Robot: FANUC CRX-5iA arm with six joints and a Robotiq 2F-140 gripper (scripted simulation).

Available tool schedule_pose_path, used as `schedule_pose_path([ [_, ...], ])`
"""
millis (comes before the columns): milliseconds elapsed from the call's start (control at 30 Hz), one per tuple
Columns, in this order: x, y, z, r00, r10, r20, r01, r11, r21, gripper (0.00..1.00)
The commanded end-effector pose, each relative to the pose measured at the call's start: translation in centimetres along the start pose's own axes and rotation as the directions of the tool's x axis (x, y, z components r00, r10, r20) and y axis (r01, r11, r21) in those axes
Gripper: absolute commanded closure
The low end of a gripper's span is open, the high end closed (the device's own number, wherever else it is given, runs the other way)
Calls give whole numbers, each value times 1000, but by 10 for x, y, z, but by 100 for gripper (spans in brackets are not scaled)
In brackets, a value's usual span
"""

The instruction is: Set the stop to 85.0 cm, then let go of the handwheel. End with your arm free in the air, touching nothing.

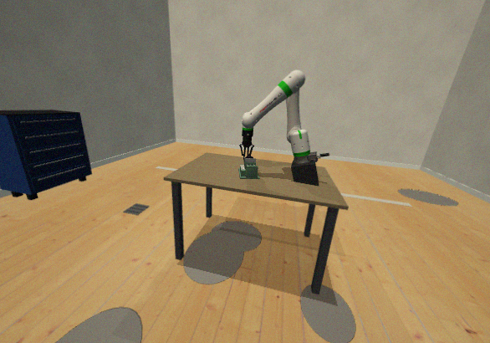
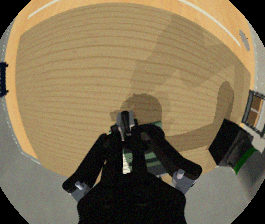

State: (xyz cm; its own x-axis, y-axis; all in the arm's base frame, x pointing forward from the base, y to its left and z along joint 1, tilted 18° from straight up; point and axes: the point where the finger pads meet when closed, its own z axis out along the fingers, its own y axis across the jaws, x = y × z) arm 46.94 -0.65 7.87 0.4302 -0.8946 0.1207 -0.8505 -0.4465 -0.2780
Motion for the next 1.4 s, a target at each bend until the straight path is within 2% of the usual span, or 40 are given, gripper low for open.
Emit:
schedule_pose_path([
  [0,0,6,6,1000,0,0,0,1000,-1,96],
  [467,0,31,12,1000,0,0,0,1000,-1,96],
  [1367,0,56,-11,1000,0,0,0,1000,-1,96],
])
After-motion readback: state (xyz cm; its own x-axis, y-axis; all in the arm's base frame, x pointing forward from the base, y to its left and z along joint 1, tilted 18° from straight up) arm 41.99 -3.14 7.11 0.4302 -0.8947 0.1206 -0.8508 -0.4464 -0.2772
